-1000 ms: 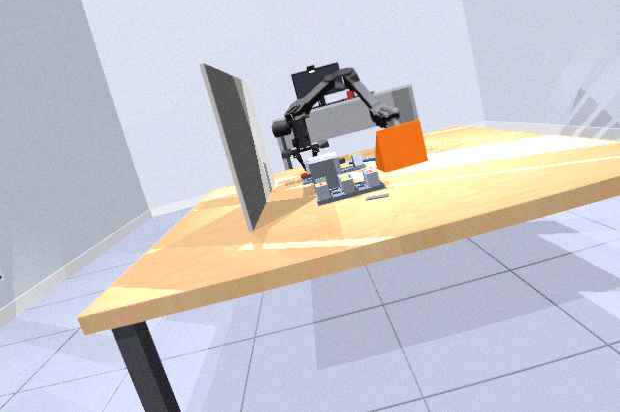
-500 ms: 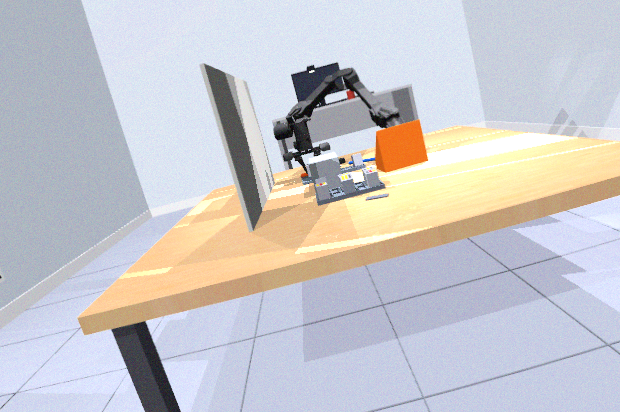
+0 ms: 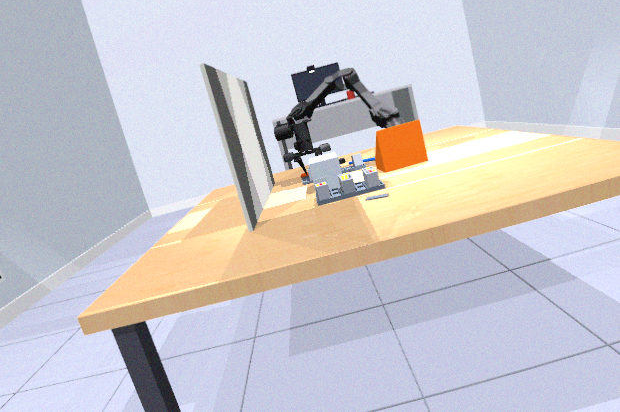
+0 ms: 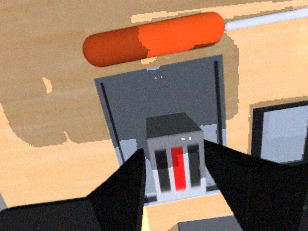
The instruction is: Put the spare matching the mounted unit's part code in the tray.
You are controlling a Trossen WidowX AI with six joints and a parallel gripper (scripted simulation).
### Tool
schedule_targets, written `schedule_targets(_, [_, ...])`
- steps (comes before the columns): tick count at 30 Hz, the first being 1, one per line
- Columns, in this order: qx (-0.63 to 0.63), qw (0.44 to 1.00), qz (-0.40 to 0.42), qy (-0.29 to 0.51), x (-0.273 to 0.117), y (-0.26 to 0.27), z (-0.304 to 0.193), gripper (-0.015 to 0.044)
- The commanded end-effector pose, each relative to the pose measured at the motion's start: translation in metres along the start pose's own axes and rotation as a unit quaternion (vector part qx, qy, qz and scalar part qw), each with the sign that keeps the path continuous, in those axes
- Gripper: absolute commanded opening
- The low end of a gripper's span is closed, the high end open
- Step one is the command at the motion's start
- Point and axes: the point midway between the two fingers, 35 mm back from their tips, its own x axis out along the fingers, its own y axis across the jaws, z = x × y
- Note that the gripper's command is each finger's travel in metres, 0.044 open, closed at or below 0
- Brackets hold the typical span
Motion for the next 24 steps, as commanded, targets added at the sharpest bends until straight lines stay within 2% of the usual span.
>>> schedule_targets(1, [0.001, 1.000, 0.000, 0.000, 0.000, 0.000, 0.000, 0.0315])
schedule_targets(6, [0.001, 1.000, 0.000, 0.000, 0.000, 0.000, 0.000, 0.0440])
schedule_targets(8, [0.000, 1.000, 0.000, 0.002, -0.011, 0.002, -0.001, 0.0440])
schedule_targets(14, [-0.004, 1.000, -0.002, 0.005, -0.104, -0.001, -0.002, 0.0440])
schedule_targets(24, [-0.008, 1.000, 0.002, 0.007, -0.102, 0.001, -0.004, 0.0440])
